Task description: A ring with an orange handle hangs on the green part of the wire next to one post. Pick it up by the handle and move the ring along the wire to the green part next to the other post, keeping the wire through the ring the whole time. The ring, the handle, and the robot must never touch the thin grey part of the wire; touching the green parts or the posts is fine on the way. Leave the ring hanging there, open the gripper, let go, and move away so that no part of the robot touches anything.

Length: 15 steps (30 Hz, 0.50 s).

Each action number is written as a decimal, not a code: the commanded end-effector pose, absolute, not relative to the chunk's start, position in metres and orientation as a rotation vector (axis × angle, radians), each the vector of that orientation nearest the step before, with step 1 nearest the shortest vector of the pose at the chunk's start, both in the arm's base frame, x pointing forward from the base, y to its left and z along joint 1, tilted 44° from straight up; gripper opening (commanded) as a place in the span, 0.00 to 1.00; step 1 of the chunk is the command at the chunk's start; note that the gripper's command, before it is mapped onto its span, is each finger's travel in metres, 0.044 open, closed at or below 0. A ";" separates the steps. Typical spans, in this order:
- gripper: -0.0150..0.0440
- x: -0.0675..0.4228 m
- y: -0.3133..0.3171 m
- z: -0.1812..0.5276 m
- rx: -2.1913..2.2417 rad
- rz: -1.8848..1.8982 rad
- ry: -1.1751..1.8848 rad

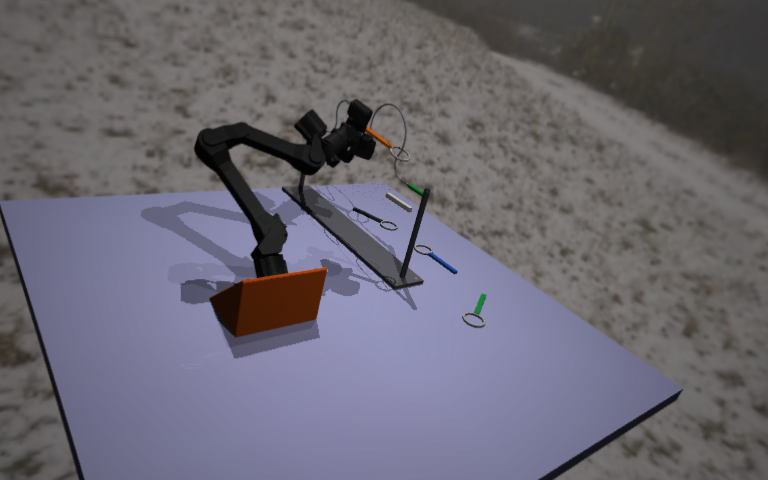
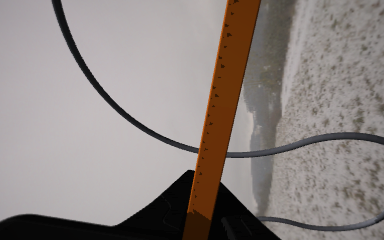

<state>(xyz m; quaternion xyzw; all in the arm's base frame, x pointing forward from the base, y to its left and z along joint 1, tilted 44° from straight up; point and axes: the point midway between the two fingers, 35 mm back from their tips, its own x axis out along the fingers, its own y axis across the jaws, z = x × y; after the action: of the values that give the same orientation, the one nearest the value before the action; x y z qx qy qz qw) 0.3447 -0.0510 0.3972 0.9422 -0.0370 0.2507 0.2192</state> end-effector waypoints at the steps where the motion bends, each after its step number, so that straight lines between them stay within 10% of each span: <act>1: 0.00 0.344 -0.049 0.397 2.616 0.702 -0.115; 15: 0.00 0.346 -0.022 0.384 2.490 0.676 -0.066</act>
<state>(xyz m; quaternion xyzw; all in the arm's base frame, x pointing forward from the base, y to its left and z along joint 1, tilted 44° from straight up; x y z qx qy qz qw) 0.3459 -0.0289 0.3884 0.9333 -0.0273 0.2518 0.2546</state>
